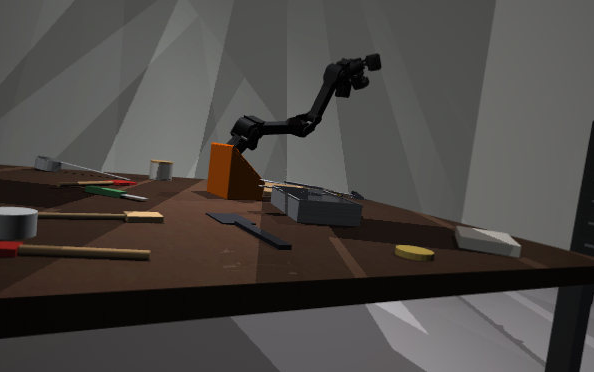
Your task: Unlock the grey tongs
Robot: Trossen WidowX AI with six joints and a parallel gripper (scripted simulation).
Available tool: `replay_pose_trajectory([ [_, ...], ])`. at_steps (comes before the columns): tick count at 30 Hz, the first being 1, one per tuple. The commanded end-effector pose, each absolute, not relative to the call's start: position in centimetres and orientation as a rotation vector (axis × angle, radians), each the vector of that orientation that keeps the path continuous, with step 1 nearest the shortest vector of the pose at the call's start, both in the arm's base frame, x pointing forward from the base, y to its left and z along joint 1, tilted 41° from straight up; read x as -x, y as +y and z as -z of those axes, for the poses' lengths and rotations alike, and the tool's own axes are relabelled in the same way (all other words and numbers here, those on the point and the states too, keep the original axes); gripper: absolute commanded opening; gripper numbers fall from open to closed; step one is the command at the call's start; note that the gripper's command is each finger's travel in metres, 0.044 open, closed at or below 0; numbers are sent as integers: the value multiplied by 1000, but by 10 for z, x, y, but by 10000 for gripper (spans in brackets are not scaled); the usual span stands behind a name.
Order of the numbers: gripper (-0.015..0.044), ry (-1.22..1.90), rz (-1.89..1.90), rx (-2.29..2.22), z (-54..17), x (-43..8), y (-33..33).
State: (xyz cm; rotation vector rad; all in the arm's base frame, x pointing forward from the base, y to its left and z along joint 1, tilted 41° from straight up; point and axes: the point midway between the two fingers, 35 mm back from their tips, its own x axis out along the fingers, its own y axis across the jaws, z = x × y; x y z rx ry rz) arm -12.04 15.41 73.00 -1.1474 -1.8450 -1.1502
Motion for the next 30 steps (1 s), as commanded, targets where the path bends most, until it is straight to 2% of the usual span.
replay_pose_trajectory([
  [1,260,-1655,1142,1060,-745,86,87],
  [12,260,-1324,1003,906,-743,-5,-17],
  [18,260,-1098,883,837,-721,-81,-64],
  [30,260,-762,590,734,-650,-213,-91],
])
